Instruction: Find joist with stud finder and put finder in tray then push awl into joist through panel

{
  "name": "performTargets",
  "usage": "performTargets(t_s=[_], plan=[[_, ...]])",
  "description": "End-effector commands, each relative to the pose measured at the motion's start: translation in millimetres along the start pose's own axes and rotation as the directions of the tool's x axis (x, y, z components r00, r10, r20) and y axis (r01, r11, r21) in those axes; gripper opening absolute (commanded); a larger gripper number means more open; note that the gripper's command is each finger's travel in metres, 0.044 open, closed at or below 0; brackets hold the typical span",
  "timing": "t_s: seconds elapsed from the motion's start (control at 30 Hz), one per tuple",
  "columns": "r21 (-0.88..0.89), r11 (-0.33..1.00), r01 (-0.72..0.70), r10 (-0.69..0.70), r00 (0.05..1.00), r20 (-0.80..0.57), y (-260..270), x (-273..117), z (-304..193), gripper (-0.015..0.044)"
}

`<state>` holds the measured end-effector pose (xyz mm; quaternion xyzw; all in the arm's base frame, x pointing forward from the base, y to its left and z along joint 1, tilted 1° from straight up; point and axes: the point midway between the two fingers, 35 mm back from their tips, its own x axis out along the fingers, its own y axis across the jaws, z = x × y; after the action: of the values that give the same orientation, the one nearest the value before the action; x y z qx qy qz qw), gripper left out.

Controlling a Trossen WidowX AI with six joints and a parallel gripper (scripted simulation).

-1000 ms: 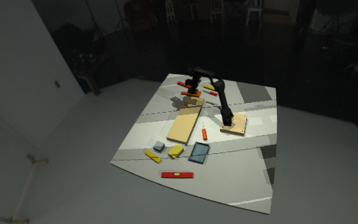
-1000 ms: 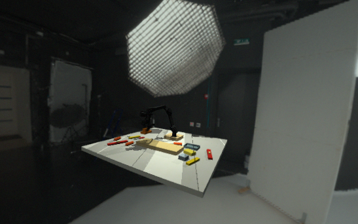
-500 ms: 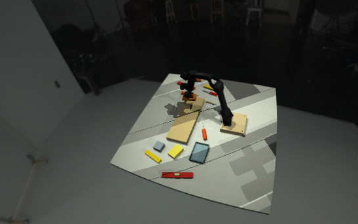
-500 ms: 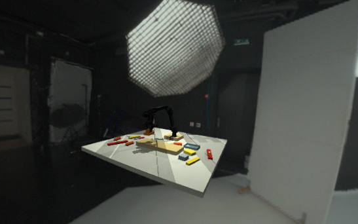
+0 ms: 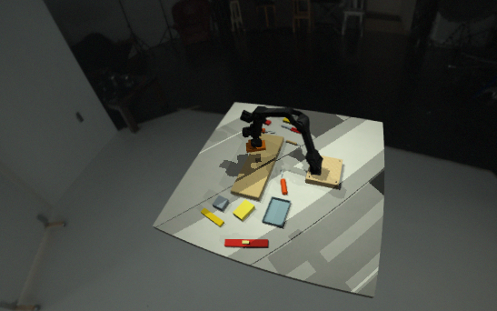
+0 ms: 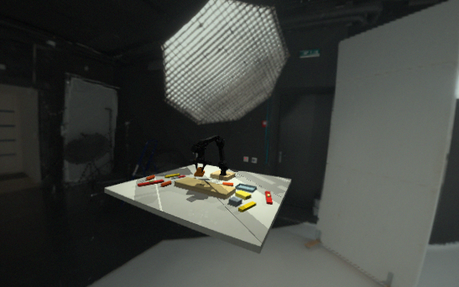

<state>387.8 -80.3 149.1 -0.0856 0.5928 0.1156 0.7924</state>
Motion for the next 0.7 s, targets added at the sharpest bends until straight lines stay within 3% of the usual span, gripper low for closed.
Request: performTargets(t_s=[0.0, 0.67], plan=[[-0.073, 0.997, -0.018, 0.019, 1.0, 0.015, 30, 0, 11, 0.0], [-0.393, 0.913, -0.112, 0.12, 0.993, -0.004, 164, 11, 28, 0.0]])
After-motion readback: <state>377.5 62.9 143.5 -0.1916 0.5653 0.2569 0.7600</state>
